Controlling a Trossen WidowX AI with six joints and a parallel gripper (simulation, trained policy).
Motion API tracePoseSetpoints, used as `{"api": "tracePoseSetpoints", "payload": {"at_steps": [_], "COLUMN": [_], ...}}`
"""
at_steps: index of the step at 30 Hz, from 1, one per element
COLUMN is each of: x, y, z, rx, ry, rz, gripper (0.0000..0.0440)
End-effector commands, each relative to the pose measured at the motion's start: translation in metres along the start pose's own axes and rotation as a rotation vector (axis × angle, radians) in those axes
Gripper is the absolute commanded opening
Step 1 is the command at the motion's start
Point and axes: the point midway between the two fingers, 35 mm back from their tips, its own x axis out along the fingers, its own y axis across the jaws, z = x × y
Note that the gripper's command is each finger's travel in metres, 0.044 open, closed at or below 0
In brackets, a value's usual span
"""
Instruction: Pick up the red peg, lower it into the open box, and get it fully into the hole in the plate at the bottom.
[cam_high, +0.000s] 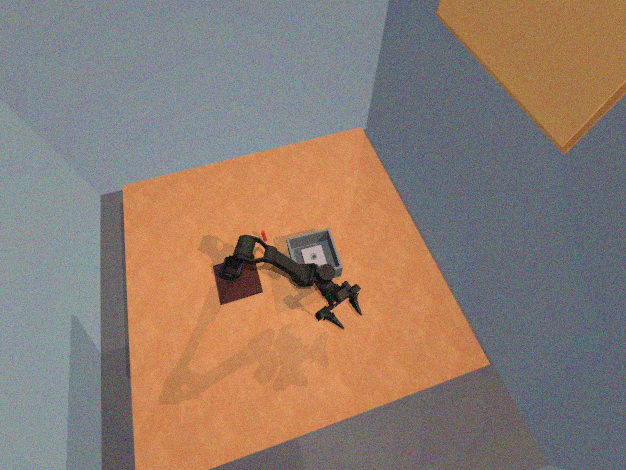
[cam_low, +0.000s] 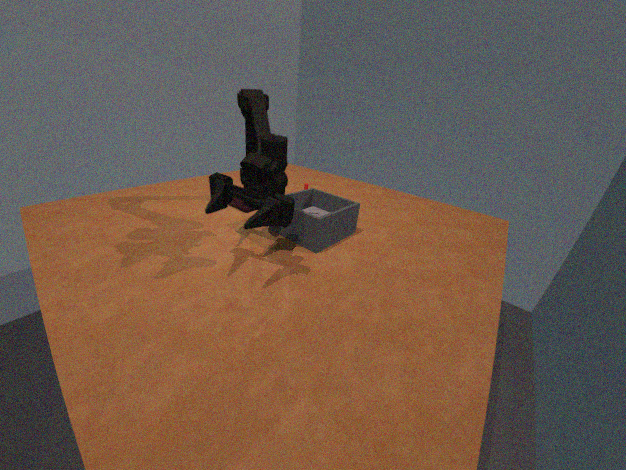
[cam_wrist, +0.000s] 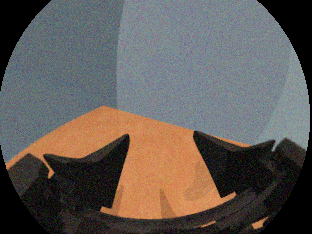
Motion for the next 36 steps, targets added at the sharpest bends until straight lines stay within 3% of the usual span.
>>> {"api": "tracePoseSetpoints", "payload": {"at_steps": [1,3,8,18,27,36], "x": [-0.002,-0.009,-0.04,-0.133,-0.237,-0.34], "y": [0.003,0.012,0.043,0.098,0.121,0.107], "z": [0.002,0.009,0.033,0.062,0.052,0.021], "rx": [-0.007,-0.016,-0.007,0.03,0.015,-0.034], "ry": [0.003,0.012,0.04,0.153,0.341,0.601], "rz": [0.009,0.038,0.131,0.348,0.543,0.683], "gripper": [0.0418,0.044,0.0438,0.0429,0.0431,0.044]}}
